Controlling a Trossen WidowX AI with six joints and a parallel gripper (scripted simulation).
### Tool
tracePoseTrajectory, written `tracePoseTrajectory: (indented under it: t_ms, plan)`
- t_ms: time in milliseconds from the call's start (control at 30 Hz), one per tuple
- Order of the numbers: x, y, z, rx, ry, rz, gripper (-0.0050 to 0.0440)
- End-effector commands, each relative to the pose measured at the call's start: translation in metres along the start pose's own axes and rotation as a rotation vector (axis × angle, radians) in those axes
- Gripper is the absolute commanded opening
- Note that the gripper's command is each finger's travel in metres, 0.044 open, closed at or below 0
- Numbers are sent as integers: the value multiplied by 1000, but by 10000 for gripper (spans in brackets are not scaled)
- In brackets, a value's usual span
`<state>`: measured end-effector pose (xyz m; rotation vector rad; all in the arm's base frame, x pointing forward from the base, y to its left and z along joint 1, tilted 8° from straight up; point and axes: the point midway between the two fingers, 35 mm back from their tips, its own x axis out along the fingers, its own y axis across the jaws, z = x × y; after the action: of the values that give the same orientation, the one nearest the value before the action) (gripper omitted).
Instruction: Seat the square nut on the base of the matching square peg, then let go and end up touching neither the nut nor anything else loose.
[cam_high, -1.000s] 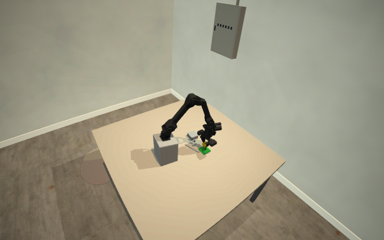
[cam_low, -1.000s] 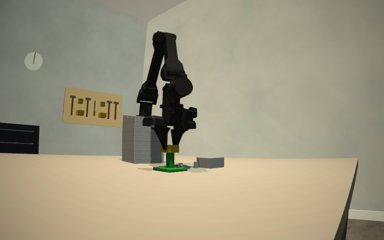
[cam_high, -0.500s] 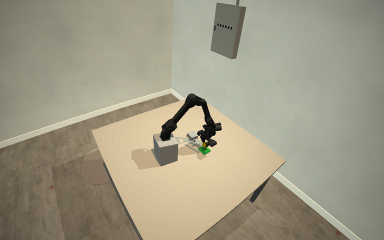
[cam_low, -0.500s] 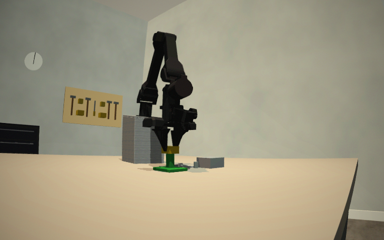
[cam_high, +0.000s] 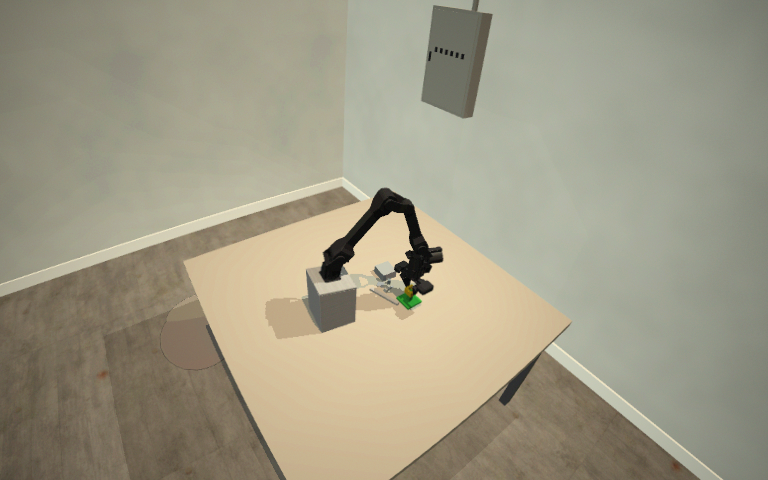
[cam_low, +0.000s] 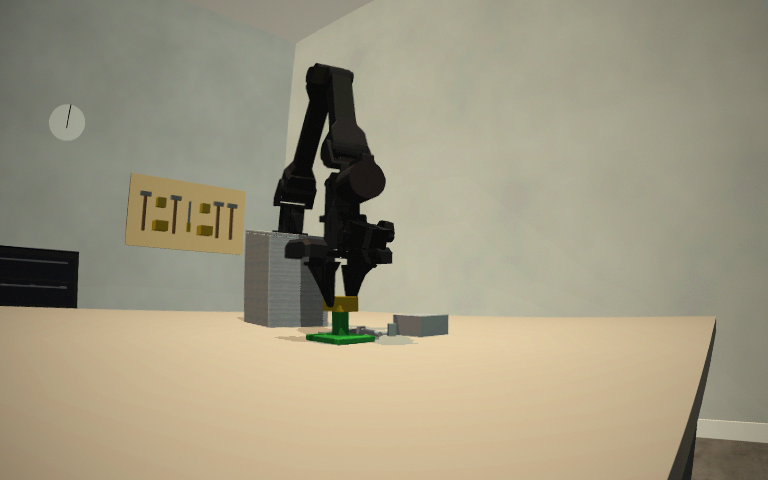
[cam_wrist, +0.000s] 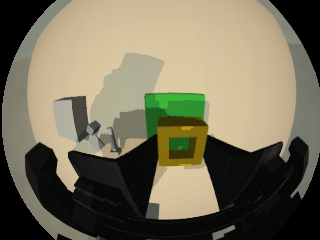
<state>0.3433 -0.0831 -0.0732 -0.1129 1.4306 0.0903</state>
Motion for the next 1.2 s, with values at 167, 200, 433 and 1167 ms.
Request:
tracePoseTrajectory:
  t_ms: [167, 200, 433, 1167]
  plan:
    - [9, 0, -1, 0, 5, 3, 0]
    - [10, 0, -1, 0, 5, 3, 0]
    - [13, 0, 0, 0, 5, 3, 0]
    - [26, 0, 0, 0, 5, 3, 0]
